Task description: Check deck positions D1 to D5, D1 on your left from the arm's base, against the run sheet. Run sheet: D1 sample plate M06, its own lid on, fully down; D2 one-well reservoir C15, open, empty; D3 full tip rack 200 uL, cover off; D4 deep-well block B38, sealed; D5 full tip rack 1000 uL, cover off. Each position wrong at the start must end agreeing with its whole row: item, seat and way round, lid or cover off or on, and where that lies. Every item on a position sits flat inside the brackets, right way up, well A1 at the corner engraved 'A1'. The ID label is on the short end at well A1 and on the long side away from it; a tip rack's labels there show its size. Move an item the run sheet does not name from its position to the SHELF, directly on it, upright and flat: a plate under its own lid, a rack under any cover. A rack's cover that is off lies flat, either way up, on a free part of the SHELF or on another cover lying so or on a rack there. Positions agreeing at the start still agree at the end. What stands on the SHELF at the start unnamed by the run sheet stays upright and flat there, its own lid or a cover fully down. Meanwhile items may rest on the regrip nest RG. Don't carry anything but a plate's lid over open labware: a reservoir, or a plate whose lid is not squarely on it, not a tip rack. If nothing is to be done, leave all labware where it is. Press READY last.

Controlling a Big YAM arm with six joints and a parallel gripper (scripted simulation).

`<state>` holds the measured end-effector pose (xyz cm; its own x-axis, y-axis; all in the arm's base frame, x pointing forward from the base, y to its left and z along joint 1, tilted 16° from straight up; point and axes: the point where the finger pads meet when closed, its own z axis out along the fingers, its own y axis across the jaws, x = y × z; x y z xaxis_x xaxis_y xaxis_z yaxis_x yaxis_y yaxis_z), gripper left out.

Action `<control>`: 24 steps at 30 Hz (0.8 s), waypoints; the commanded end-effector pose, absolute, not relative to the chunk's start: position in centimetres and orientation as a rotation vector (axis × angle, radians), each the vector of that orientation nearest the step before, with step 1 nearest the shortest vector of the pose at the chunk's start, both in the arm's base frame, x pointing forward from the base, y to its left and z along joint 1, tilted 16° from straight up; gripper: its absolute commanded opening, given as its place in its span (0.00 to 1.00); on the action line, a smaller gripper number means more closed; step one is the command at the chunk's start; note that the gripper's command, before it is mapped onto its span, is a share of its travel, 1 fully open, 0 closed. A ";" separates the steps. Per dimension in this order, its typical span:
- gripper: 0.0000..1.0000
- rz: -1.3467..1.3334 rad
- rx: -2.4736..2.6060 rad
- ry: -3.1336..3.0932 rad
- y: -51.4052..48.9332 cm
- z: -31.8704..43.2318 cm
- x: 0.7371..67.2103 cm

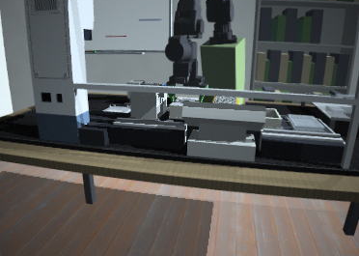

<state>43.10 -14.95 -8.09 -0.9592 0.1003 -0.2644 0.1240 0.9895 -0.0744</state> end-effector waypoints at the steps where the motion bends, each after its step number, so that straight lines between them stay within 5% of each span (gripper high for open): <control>1: 0.00 -0.149 0.163 2.822 -15.8 -6.2 44.1; 24: 0.00 -0.150 0.163 2.820 -15.9 -6.0 44.4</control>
